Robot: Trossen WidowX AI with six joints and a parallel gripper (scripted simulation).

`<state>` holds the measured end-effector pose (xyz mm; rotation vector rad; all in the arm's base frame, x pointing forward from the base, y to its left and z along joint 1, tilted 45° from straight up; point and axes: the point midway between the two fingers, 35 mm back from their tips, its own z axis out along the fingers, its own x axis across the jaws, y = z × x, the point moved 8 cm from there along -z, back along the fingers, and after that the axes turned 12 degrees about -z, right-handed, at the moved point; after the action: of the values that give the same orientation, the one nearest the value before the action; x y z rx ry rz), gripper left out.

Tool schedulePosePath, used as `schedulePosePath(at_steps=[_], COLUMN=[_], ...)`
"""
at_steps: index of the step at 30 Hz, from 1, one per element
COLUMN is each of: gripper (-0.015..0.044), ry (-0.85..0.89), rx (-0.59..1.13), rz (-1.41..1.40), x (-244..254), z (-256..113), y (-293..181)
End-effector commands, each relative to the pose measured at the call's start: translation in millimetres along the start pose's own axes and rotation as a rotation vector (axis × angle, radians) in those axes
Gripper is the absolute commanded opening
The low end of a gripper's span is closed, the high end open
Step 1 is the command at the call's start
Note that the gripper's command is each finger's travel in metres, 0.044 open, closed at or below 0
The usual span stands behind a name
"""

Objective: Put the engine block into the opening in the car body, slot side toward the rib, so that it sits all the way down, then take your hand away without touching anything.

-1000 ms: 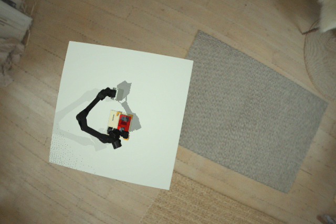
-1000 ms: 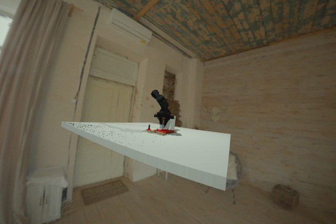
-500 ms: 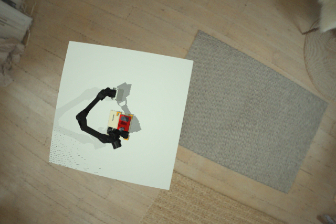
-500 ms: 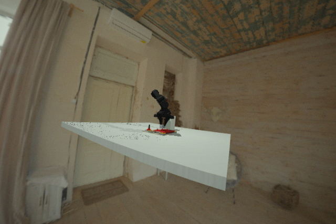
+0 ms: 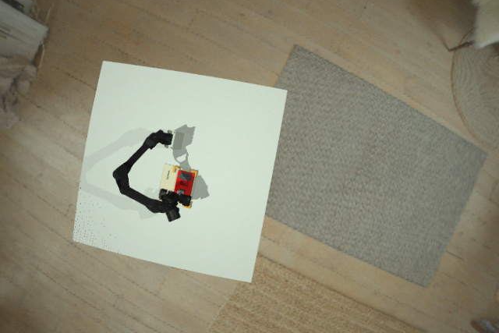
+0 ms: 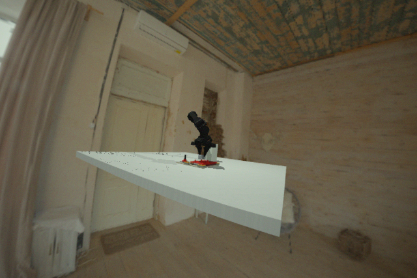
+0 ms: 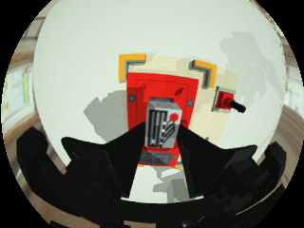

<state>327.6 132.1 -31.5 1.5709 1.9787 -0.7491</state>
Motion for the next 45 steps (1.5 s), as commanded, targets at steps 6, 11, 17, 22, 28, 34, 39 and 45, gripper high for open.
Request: schedulePosePath(at_steps=[6,11,17,22,28,34,39,45], gripper=[0.0159,0.0159,0.0159,0.0159,0.0159,0.0159,0.0159,0.0159], ry=[-0.006,-0.006,-0.006,-0.006,-0.006,-0.006,-0.006,-0.006], rx=[0.000,0.000,0.000,0.000,0.000,0.000,0.000,0.000], rz=[-0.001,-0.011,-0.012,-0.009,-0.008,-0.008,-0.008,-0.008], x=[-0.4,-0.4,-0.4,-0.4,-0.5,-0.6,-0.6,-0.7], z=[1.3,2.3,3.4,4.3,5.4,6.6,7.6,8.7], y=[-2.2,-2.0,-2.0,-2.0,-2.1,-2.1,-2.1,-2.1])
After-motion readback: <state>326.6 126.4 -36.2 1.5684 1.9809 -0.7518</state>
